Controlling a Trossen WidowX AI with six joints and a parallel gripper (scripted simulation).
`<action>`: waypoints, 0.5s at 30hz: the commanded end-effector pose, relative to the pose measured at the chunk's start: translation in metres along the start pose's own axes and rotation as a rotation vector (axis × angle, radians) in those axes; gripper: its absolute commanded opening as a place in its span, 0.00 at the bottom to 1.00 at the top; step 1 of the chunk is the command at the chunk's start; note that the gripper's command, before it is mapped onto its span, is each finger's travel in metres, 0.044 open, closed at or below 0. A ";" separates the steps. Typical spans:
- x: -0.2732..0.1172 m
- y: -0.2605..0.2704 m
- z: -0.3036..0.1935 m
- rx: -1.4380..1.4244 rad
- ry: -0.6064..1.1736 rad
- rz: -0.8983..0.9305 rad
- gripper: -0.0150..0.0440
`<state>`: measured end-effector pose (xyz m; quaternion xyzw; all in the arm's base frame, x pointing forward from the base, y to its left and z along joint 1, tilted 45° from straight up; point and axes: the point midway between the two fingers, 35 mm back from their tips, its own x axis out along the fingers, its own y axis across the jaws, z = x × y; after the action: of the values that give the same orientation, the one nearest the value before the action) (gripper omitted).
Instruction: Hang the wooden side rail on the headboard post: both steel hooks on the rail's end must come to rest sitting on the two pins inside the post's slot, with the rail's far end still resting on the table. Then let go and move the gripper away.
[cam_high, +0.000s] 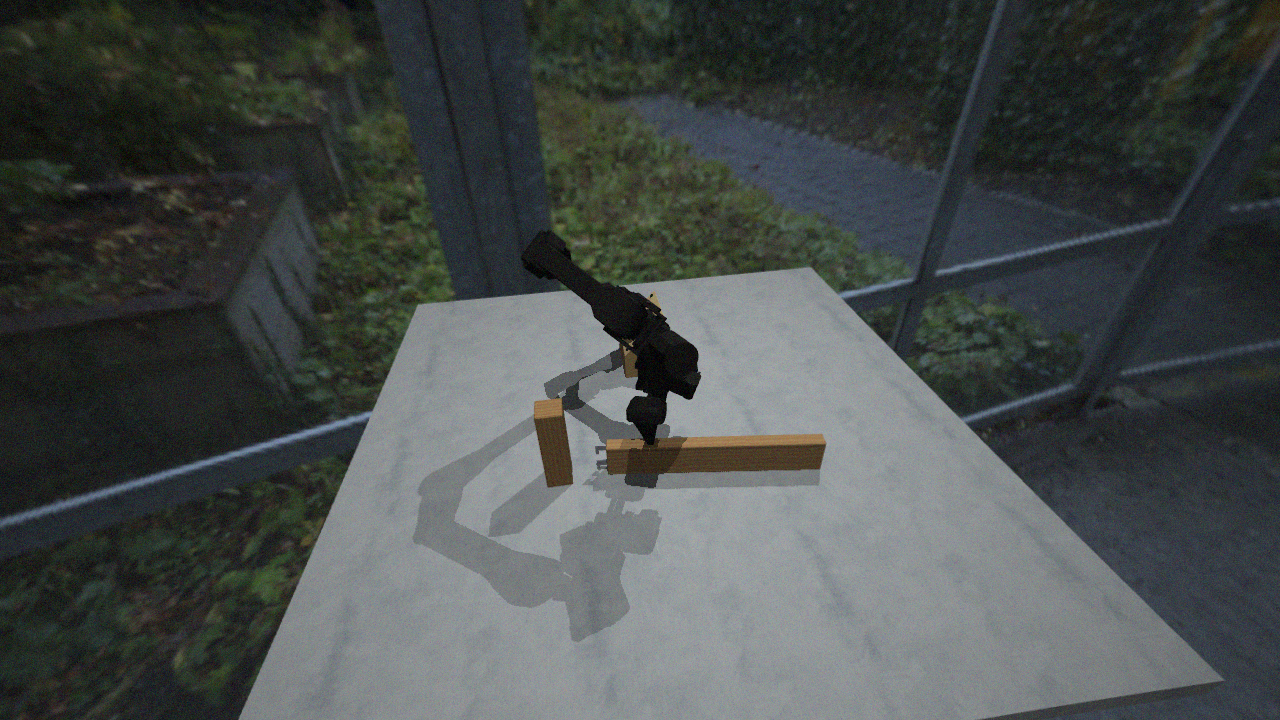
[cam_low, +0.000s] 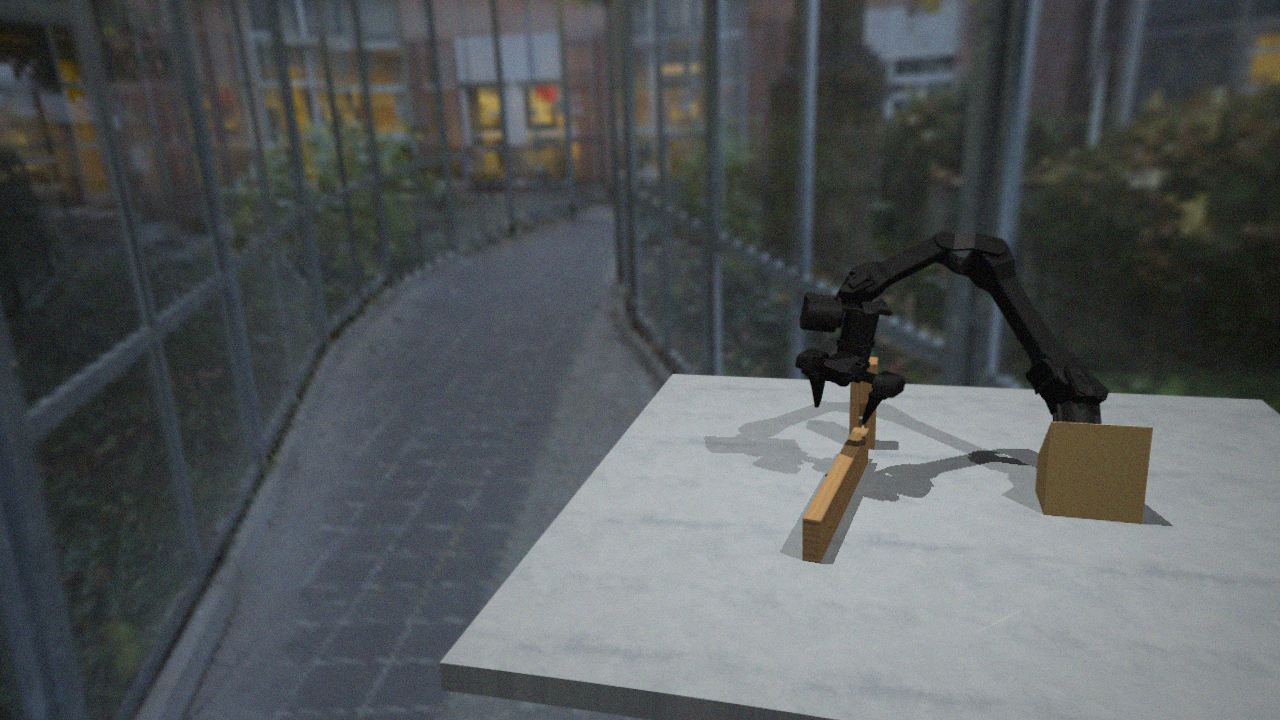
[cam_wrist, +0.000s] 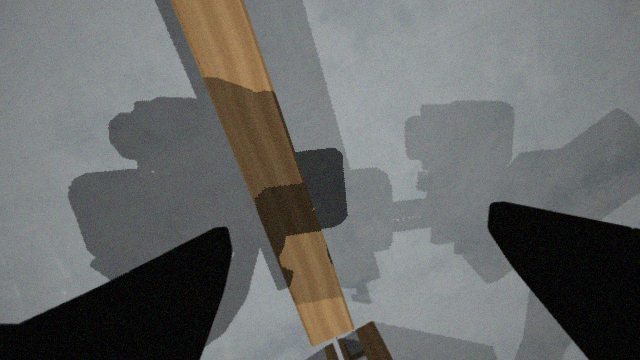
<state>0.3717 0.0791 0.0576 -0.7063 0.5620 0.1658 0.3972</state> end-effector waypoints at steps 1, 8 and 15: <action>-0.014 0.012 -0.015 -0.205 0.016 0.178 1.00; -0.014 0.012 -0.015 -0.205 0.016 0.178 1.00; 0.003 0.015 -0.015 -0.205 0.015 0.177 1.00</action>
<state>0.3540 0.0746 0.0706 -0.6942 0.6026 0.2470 0.3064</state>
